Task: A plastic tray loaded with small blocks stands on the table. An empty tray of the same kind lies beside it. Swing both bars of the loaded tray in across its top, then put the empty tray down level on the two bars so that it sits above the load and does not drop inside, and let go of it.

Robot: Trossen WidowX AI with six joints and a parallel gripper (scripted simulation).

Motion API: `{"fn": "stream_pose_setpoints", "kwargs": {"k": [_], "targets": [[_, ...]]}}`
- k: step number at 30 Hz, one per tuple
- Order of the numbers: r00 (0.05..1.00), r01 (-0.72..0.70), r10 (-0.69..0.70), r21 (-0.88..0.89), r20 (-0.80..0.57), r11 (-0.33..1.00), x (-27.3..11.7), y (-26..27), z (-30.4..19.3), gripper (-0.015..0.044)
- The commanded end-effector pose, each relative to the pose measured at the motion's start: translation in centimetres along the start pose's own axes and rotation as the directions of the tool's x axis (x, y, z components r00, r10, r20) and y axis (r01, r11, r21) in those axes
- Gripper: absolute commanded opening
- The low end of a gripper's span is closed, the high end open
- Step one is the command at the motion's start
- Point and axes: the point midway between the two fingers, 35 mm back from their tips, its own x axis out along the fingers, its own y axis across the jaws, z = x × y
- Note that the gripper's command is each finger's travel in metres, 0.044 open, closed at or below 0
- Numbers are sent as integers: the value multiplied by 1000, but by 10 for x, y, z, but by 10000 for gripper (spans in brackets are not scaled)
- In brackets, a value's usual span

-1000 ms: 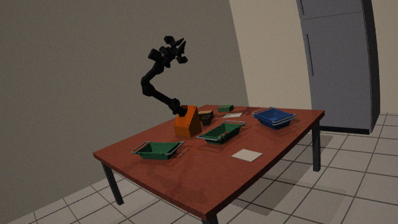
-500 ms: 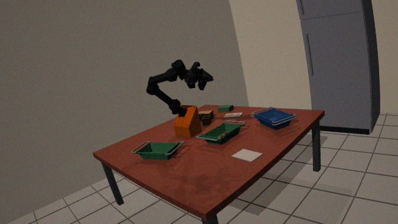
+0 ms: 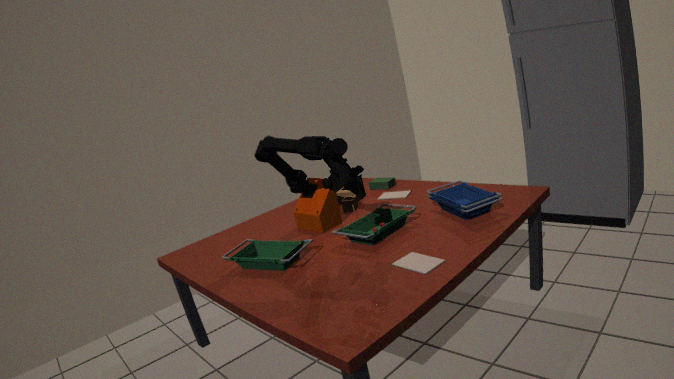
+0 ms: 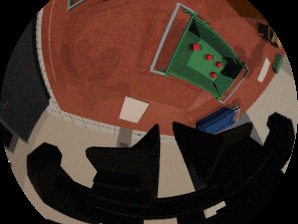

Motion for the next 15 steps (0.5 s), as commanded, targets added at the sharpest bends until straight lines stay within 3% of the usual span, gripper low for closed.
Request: {"fn": "stream_pose_setpoints", "kwargs": {"k": [1, 6, 15], "targets": [[954, -40, -35, 246, 296, 969, 37, -18, 66, 82], [866, -178, -40, 382, 498, 907, 52, -27, 116, 82], [863, -183, -40, 385, 504, 905, 53, -28, 118, 82]]}}
